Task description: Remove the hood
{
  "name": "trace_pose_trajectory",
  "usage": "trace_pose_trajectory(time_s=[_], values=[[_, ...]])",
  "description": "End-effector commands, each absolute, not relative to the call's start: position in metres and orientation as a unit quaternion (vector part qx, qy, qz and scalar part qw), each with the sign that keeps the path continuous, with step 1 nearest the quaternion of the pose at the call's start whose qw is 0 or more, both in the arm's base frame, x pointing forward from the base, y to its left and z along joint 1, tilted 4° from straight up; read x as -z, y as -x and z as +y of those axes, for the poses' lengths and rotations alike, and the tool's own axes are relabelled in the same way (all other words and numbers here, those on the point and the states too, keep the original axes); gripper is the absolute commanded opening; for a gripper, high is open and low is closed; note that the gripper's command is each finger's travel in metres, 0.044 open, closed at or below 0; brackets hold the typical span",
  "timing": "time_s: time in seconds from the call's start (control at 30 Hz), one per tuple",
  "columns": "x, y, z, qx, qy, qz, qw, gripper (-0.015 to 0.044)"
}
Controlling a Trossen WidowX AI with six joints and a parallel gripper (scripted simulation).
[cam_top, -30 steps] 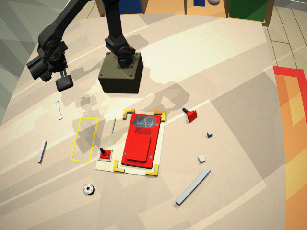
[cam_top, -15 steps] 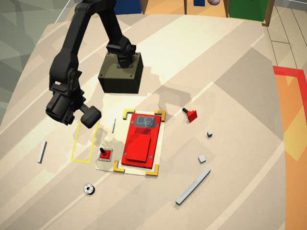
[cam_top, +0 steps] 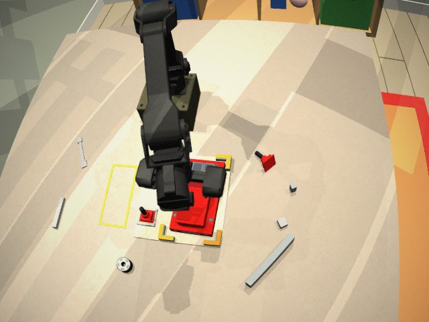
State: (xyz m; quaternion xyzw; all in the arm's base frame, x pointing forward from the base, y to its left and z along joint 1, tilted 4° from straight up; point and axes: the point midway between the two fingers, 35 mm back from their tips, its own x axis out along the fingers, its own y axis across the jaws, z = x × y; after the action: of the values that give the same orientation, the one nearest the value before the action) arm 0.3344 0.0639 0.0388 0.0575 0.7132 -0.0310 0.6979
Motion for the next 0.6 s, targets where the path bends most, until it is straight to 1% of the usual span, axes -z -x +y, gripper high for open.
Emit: trace_pose_trajectory(time_s=[0.0, 0.57], values=[[-0.039, -0.338, 0.070, 0.024, -0.061, 0.711, 0.700, 0.0440], [-0.026, -0.339, 0.071, 0.024, -0.061, 0.711, 0.700, 0.0440]])
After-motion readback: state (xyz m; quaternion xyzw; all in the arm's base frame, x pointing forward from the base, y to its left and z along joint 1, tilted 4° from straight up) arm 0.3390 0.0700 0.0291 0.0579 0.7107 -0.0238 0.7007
